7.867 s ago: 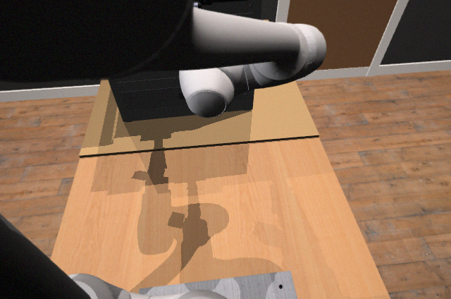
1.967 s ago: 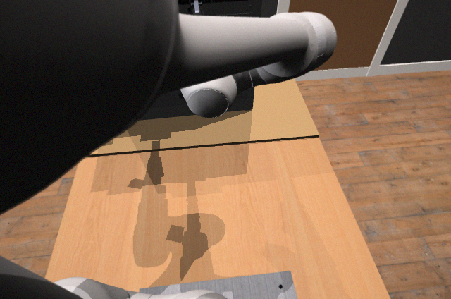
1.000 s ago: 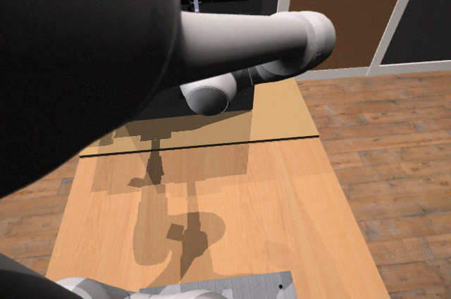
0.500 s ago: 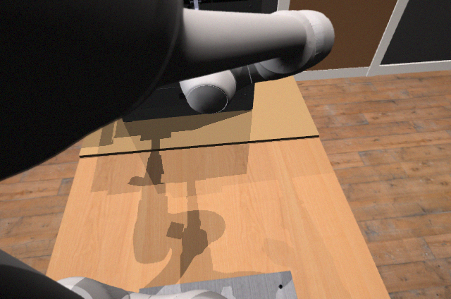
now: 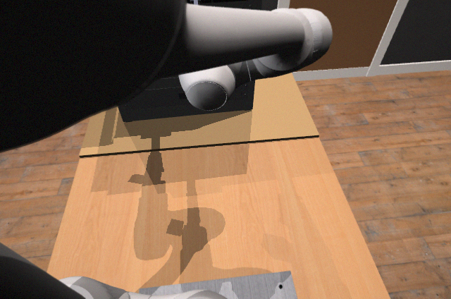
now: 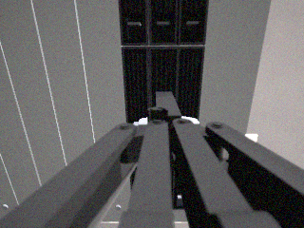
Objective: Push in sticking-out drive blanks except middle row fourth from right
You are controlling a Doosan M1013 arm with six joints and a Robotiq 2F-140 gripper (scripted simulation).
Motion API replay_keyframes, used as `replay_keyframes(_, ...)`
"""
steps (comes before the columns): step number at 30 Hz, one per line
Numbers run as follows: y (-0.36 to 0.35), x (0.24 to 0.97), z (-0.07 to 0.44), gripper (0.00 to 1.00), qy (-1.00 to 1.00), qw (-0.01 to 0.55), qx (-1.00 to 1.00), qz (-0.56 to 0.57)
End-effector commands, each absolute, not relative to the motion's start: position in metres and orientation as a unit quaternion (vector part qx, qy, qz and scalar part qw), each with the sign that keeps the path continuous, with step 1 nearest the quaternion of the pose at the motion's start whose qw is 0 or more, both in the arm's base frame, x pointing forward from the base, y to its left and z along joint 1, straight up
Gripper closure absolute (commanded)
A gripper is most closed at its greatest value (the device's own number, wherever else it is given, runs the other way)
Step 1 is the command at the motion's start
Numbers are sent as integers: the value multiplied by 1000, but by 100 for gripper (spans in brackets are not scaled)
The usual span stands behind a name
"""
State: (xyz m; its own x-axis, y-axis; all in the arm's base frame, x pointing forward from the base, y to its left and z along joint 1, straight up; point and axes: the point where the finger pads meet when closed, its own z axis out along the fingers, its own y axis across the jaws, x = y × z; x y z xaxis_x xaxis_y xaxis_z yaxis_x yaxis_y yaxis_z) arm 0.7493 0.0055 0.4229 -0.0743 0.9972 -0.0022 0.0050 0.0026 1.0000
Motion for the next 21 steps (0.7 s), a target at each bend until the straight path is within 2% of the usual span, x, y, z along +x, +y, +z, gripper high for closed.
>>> replay_keyframes(1, 6, 749, 424, 90, 520, 481, 481, 517)
replay_keyframes(21, 6, 759, 424, 90, 520, 481, 481, 517)
